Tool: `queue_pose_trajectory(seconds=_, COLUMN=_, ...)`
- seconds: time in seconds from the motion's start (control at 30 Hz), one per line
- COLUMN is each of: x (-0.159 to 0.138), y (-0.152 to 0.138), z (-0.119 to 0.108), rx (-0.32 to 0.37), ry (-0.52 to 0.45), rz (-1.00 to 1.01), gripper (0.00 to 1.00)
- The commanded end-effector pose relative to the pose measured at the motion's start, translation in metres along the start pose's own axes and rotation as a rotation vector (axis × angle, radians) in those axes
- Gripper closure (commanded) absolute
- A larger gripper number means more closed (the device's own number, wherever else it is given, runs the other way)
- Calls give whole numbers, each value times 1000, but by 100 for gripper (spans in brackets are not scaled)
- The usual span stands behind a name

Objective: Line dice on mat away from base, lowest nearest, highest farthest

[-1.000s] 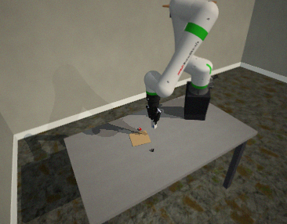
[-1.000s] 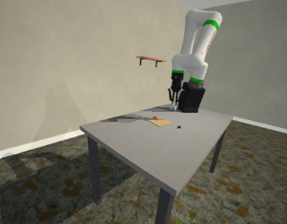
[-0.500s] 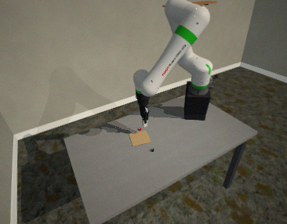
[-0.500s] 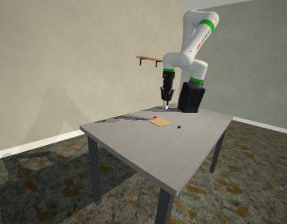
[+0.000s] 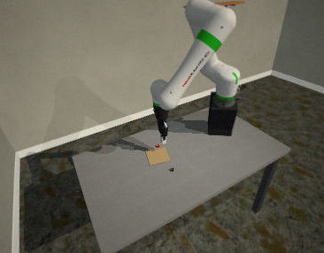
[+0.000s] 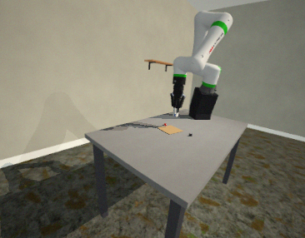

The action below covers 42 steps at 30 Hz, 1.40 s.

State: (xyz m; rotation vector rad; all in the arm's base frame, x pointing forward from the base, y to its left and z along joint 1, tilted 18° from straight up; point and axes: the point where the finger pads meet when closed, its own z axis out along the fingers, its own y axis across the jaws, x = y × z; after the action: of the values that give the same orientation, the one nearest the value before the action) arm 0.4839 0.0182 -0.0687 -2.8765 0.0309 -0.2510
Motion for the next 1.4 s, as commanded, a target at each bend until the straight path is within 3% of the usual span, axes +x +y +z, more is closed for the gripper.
queue_pose_trajectory(seconds=0.0, x=0, y=0, z=7, rx=0, ry=0, rz=0, gripper=93)
queue_pose_trajectory(seconds=0.3, x=0, y=0, z=48, rx=0, ry=0, rz=0, gripper=93)
queue_pose_trajectory(seconds=0.7, x=0, y=0, z=85, rx=0, ry=0, rz=0, gripper=93)
queue_pose_trajectory(seconds=1.37, x=0, y=0, z=90, rx=0, ry=0, rz=0, gripper=93)
